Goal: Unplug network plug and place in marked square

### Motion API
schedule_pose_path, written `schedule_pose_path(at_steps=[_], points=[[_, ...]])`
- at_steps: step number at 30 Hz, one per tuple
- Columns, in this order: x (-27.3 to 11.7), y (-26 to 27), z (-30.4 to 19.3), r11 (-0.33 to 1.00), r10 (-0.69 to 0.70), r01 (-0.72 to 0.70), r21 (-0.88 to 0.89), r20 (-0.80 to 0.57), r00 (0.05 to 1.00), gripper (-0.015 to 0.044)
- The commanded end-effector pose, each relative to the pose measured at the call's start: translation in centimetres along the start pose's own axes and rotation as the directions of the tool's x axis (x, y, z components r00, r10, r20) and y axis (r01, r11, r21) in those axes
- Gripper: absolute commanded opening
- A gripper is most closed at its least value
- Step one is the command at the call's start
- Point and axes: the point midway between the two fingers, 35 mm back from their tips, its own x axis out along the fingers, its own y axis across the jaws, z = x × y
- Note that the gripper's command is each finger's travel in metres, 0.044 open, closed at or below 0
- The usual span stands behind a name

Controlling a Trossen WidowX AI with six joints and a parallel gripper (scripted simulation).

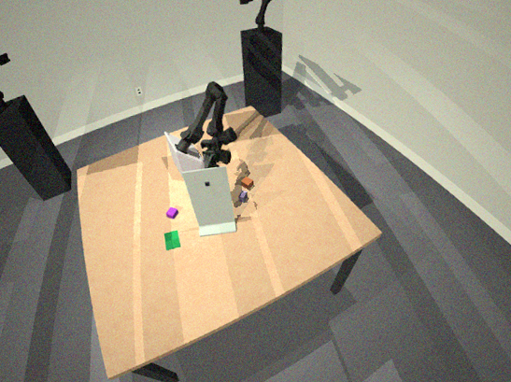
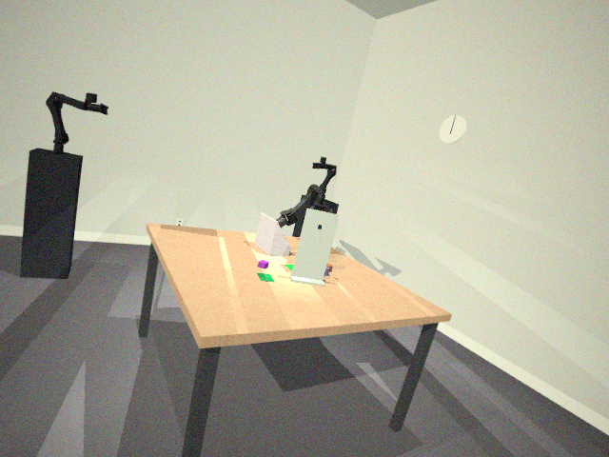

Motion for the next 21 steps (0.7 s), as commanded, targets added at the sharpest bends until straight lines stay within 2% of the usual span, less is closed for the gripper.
schedule_pose_path(at_steps=[1, 21], points=[[0.5, -0.2, 0.4, 1.0, -0.001, 0.001, -0.002, 0.005, 1.0, 0.0156], [2.6, -0.2, 1.0, 1.0, -0.001, 0.001, -0.001, 0.004, 1.0, 0.0156]])
